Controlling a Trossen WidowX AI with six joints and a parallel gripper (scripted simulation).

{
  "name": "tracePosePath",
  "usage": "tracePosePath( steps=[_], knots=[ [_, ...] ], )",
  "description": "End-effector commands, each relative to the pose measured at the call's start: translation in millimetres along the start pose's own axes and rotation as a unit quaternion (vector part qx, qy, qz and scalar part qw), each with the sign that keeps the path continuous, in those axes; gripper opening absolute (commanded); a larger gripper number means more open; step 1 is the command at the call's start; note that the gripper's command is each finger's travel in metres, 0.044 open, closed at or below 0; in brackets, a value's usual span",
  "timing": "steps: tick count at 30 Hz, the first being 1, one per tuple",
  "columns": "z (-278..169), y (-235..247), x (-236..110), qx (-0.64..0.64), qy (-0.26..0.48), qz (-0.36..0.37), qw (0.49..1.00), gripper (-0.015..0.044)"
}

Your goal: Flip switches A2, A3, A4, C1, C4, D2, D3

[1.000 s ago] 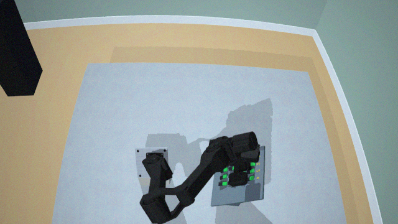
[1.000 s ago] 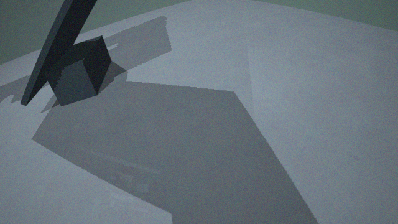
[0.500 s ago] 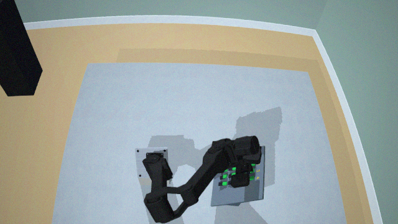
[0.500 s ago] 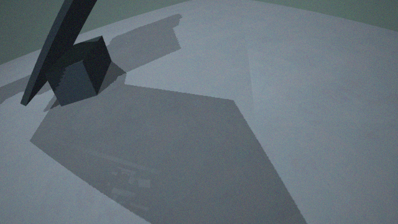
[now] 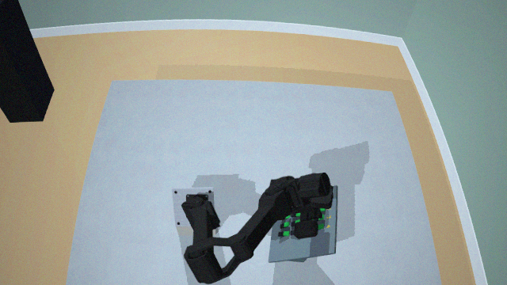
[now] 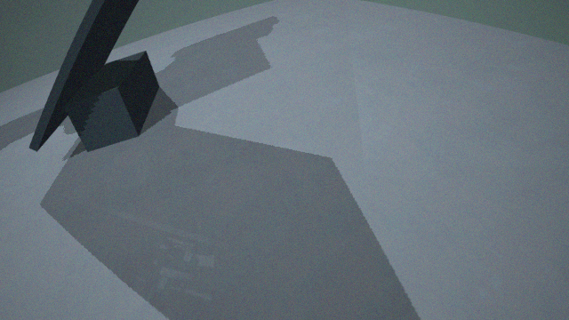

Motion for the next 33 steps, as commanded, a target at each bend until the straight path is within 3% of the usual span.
tracePosePath(
  steps=[1, 33],
  knots=[
    [-0.3, 0.9, 0.2, -0.003, 0.000, 0.003, 1.000, 0.0000],
    [-0.2, 0.9, 4.4, -0.003, 0.000, 0.003, 1.000, 0.0000]
  ],
)
Point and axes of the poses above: the point midway between the two fingers, 35 mm back from their tips, its own x axis out along the fingers, its own y axis across the jaws, z = x × y, the point moved 4 cm from there along -x, back along the fingers
